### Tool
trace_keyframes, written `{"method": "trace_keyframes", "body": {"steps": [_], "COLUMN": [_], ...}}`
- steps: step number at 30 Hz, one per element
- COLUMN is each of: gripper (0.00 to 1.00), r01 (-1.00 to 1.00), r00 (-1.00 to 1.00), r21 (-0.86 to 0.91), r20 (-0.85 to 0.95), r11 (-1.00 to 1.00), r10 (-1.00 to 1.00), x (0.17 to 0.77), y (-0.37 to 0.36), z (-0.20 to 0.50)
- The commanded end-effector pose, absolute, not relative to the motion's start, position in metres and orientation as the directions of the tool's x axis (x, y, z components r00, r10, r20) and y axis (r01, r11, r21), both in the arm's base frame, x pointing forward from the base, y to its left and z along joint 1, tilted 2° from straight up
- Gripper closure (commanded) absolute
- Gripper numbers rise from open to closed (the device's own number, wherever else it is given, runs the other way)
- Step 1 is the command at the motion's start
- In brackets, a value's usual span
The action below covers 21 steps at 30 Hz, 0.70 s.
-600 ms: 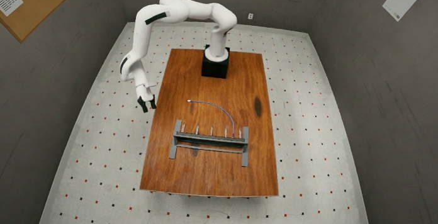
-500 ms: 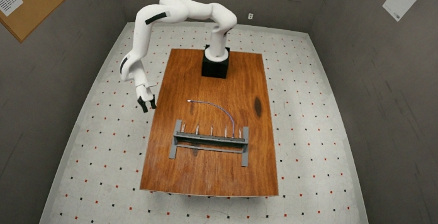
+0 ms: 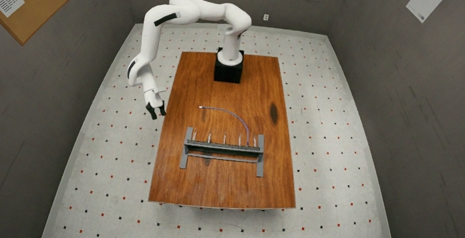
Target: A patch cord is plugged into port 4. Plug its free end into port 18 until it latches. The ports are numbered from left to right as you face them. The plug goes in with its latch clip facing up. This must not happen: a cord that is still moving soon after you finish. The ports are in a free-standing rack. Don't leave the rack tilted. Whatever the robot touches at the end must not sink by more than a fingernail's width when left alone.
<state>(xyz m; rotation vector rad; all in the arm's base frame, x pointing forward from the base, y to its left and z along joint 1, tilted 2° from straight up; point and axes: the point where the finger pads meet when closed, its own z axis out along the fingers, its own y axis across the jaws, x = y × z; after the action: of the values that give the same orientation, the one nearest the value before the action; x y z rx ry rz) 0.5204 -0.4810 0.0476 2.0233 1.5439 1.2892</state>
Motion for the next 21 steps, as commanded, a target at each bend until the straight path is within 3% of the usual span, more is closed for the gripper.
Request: {"method": "trace_keyframes", "body": {"steps": [1,8,21], "gripper": [0.00,0.00,0.00], "r01": [0.622,0.604,0.458], "r00": [0.027,0.089,0.388], "r21": [0.682,0.660,0.523], "r20": [0.473,0.501,0.610], "r11": [-0.385,-0.446,-0.719], "r10": [0.881,0.861,0.691], "x": [0.521,0.516,0.491], "y": [-0.482,-0.476,-0.445], "z": [0.049,0.045,0.028]}}
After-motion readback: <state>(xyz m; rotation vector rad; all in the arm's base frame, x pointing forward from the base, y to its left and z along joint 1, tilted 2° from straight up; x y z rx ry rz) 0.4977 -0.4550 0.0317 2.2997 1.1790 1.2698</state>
